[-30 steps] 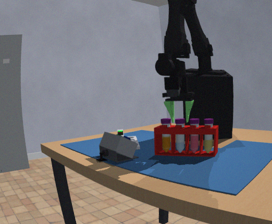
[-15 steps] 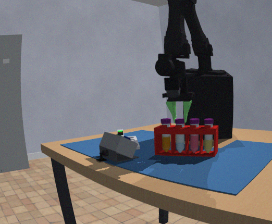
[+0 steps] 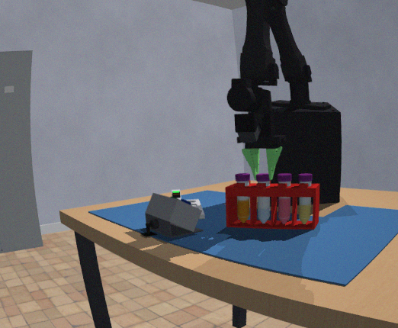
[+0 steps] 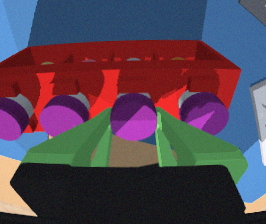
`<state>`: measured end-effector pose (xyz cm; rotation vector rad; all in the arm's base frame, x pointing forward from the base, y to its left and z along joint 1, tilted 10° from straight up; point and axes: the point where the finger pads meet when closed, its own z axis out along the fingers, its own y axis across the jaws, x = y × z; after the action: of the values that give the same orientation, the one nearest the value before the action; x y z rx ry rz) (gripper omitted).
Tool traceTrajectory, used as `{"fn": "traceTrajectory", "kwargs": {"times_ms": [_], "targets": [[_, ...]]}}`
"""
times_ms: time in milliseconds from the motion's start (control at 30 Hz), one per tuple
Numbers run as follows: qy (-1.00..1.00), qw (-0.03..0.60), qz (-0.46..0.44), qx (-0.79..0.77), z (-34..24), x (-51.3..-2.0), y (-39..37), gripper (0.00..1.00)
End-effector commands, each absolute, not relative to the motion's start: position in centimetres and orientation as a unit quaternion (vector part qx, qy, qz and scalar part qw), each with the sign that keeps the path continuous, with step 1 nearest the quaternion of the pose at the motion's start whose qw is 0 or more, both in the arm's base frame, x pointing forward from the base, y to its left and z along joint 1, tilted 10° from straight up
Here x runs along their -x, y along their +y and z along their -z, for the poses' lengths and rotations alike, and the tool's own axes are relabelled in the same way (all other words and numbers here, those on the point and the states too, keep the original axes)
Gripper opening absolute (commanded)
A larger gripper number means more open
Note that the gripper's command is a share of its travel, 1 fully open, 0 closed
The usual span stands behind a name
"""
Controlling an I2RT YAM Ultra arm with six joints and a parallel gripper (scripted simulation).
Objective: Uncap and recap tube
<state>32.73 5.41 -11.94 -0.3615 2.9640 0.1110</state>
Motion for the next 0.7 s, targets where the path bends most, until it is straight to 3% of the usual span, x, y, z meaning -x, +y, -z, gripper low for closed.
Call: {"fn": "traceTrajectory", "kwargs": {"times_ms": [0, 667], "targets": [[0.993, 0.084, -0.041, 0.076, 11.64, -33.28, 5.49, 0.00], [0.994, 0.078, -0.052, -0.058, 11.64, -33.28, 5.49, 0.00]]}}
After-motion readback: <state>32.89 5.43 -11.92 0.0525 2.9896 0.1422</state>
